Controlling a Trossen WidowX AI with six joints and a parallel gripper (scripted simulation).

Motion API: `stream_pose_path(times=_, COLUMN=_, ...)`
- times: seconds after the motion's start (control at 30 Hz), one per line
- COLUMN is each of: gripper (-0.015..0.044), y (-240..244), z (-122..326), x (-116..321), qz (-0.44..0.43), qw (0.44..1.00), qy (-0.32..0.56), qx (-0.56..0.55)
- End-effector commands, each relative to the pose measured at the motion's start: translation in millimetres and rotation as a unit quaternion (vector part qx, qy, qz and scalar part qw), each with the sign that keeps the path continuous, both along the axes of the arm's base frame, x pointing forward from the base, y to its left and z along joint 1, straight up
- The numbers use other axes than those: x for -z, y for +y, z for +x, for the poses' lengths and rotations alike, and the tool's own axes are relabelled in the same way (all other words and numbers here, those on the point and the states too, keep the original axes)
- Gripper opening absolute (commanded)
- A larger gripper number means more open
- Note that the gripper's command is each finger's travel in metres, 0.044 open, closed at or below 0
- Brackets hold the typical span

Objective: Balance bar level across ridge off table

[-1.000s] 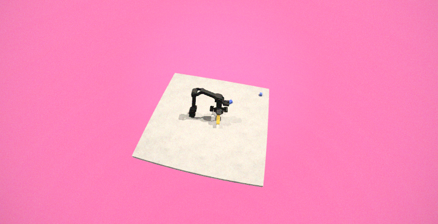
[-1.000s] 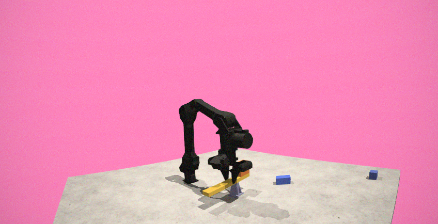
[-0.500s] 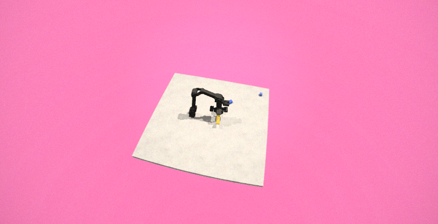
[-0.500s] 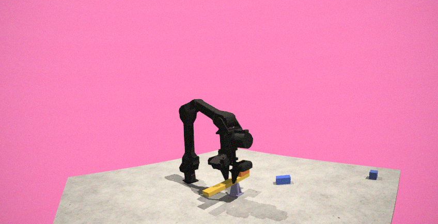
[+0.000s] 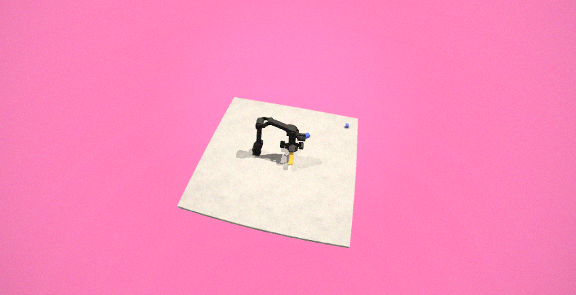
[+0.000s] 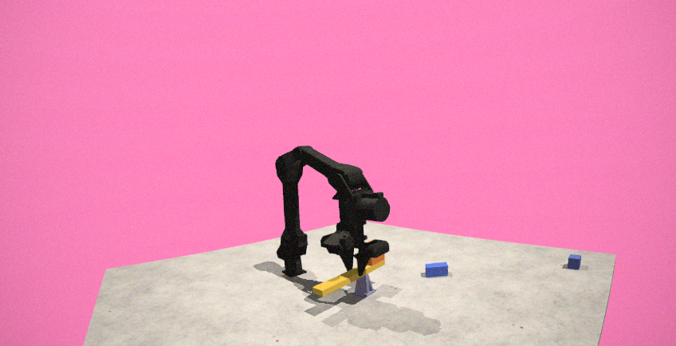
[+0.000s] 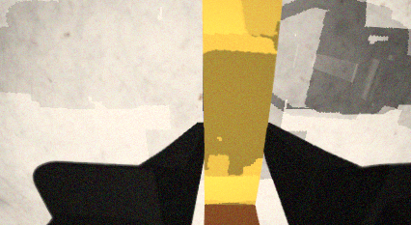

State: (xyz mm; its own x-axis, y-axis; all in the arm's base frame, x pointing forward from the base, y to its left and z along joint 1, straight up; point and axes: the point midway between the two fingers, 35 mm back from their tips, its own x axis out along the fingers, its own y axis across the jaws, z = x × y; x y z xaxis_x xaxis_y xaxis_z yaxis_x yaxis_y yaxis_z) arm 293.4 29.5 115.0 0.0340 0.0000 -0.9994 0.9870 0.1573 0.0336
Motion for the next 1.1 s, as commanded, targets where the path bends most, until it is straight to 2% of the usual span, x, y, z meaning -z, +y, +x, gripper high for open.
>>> stream_pose_path(times=0.0, gripper=0.0026, y=0.0, z=0.0, x=0.0, qz=0.000, qw=1.000, qy=0.000, qx=0.000)
stream_pose_path(times=0.17, gripper=0.0157, y=0.0, z=0.0, x=0.0, qz=0.000, qw=1.000, qy=0.000, qx=0.000)
stream_pose_path(times=0.2, gripper=0.0167, y=0.0, z=0.0, x=0.0, qz=0.000, qw=1.000, qy=0.000, qx=0.000)
stream_pose_path(times=1.07, gripper=0.0170, y=0.0, z=0.0, x=0.0, qz=0.000, qw=1.000, qy=0.000, qx=0.000)
